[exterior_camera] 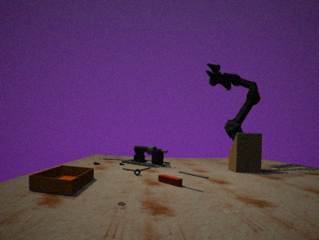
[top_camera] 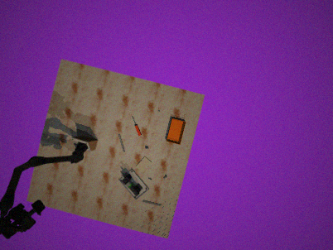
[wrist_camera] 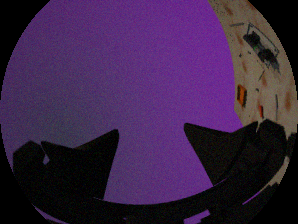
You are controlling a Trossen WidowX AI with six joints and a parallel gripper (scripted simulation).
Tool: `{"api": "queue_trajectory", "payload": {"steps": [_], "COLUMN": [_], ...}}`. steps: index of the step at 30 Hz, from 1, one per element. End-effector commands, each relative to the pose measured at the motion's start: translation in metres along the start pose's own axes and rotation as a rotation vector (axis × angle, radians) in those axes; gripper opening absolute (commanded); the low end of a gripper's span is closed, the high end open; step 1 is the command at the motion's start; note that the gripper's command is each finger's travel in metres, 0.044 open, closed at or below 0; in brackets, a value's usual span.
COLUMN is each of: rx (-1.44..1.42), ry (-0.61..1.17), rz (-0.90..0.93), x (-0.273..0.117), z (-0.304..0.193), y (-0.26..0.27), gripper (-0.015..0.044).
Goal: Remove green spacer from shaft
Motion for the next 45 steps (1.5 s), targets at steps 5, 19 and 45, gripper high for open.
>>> {"api": "queue_trajectory", "payload": {"steps": [5, 19, 45], "rx": [0.034, 0.117, -0.486], "ry": [-0.053, -0.285, 0.08], "rz": [-0.026, -0.344, -1.953], "x": [0.007, 0.064, 0.173], "z": [0.029, 0.164, 0.198], "y": [-0.01, -0.106, -0.454], "gripper": [0.044, 0.044, 0.044]}}
Point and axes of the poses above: the point midway between the two fingers, 35 mm back from their tips, its own x axis out along the fingers, its own y axis across the jaws, z = x × y, the point moved 6 cm from there along -x, back along the fingers, and after that the axes turned 1 degree about x, right-handed, at the moved point
